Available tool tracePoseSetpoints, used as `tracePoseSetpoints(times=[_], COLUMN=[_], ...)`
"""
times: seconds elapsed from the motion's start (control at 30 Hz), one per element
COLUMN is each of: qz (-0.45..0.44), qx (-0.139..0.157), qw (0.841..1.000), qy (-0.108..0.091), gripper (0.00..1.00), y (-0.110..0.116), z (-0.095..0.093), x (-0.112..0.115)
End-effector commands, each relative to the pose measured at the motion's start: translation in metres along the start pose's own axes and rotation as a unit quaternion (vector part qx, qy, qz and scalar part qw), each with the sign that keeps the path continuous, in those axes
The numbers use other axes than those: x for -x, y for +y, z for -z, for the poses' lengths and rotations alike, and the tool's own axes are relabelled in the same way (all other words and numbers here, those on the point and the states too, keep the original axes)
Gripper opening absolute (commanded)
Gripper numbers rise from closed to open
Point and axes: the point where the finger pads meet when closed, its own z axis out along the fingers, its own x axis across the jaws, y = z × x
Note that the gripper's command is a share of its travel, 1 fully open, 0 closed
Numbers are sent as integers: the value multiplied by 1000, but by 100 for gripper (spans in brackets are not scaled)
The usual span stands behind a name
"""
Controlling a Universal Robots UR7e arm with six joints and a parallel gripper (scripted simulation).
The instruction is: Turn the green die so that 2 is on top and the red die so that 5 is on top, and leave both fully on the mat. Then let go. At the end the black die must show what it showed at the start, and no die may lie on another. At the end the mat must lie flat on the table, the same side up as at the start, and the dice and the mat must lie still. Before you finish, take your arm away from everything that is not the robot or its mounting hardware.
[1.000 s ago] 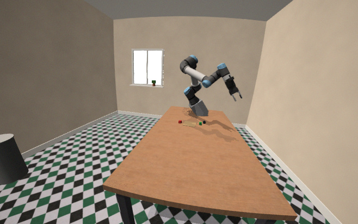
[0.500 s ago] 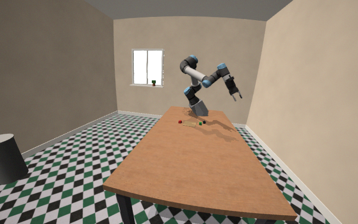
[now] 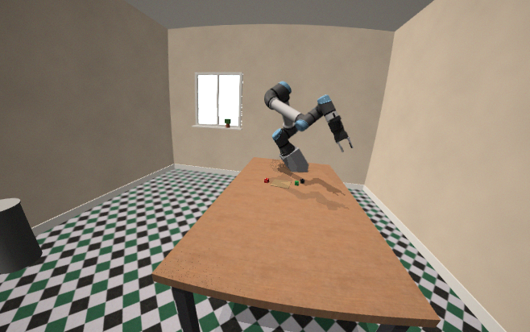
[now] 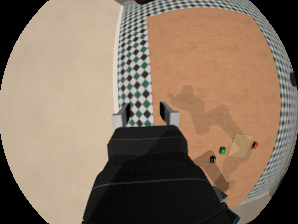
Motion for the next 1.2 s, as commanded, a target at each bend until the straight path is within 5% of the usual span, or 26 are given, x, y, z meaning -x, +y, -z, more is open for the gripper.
tracePoseSetpoints(times=[0.0, 0.1, 0.27, 0.3, 0.6, 0.7, 0.8, 0.93, 1.17], qz=[-54, -71, -176, -179, -351, -356, -426, -473, -577], qx=[-6, -8, -20, -20, -47, -48, -63, -73, -102], qw=[998, 997, 982, 982, 927, 924, 889, 861, 781], qy=[19, 25, 62, 63, 126, 128, 155, 173, 216], gripper=[100, 100, 100, 100, 100, 100, 100, 100, 100], y=[-8, -10, -10, -10, 23, 25, 51, 73, 136], z=[5, 7, 19, 19, 45, 46, 59, 69, 92], x=[-49, -65, -158, -161, -310, -314, -371, -407, -483])
